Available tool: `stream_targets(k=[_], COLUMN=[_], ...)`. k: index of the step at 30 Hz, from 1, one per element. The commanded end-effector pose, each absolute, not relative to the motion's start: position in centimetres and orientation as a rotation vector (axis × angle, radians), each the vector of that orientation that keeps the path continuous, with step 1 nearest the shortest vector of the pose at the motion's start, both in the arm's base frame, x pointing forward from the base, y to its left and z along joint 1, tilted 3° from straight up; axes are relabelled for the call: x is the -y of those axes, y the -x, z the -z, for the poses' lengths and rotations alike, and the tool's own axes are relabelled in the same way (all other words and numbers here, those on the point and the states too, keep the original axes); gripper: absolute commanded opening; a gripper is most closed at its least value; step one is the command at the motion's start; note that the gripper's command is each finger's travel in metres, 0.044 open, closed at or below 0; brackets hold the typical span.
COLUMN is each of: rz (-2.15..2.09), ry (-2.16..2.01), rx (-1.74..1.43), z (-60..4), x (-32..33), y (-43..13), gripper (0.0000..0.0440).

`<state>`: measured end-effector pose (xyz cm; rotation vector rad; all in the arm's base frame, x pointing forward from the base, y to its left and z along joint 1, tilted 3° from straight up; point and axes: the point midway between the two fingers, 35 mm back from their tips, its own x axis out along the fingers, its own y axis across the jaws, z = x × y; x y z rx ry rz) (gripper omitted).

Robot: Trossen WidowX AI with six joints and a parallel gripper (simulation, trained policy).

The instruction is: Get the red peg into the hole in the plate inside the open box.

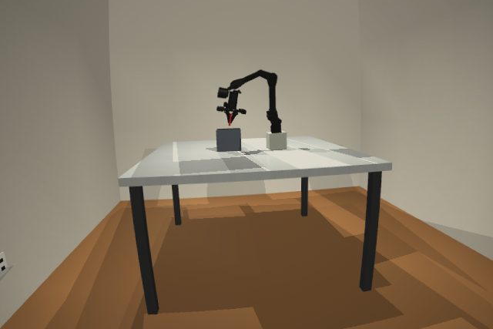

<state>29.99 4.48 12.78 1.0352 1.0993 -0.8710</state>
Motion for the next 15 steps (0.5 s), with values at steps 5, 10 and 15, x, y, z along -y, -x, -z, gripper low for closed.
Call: stream_targets(k=[5, 10, 15], rz=[0.899, 0.913, 0.921], ry=[-1.012, -1.0, -0.992], rx=[-1.137, -1.156, -1.181], z=[-11.8, -10.9, -9.7], x=[-2.8, -1.9, -1.2], y=[-30.3, -30.5, -30.7], gripper=[0.0, 0.0002, 0.0])
